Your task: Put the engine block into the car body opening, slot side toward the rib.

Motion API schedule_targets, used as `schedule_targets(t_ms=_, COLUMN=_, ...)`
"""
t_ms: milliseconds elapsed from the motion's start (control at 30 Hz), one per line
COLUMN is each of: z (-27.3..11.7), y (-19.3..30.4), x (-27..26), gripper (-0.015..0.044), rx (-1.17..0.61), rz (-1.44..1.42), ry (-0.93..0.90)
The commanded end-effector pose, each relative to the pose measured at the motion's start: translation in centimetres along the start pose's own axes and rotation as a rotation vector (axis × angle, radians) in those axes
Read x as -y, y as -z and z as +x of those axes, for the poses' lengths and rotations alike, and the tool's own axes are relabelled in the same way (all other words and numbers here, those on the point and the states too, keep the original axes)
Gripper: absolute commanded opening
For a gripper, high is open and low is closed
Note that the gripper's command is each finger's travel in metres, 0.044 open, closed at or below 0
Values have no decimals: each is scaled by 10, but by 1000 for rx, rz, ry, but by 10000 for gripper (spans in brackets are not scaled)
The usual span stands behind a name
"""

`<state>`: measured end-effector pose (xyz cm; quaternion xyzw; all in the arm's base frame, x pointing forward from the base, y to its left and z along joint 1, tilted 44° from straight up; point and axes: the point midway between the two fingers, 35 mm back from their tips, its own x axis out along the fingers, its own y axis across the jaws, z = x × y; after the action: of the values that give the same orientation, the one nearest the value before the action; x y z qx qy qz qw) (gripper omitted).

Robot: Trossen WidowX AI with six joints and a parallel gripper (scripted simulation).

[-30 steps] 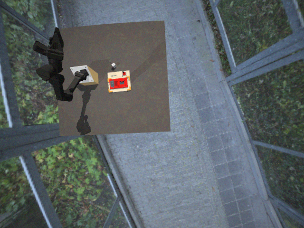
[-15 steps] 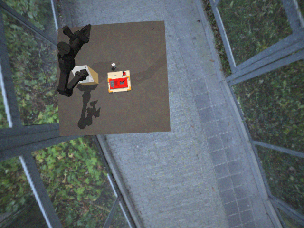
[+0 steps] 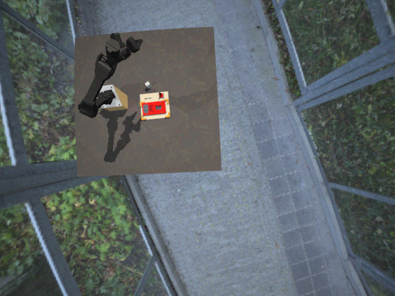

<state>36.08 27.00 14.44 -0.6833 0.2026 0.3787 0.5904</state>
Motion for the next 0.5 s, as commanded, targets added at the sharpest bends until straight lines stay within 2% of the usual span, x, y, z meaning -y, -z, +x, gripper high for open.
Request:
schedule_targets(t_ms=0, z=26, y=20, x=-29, gripper=440, rx=-83, rz=-44, ry=-101)
schedule_targets(t_ms=467, z=83, y=93, x=-134, gripper=440, rx=-338, rz=-177, ry=-462)
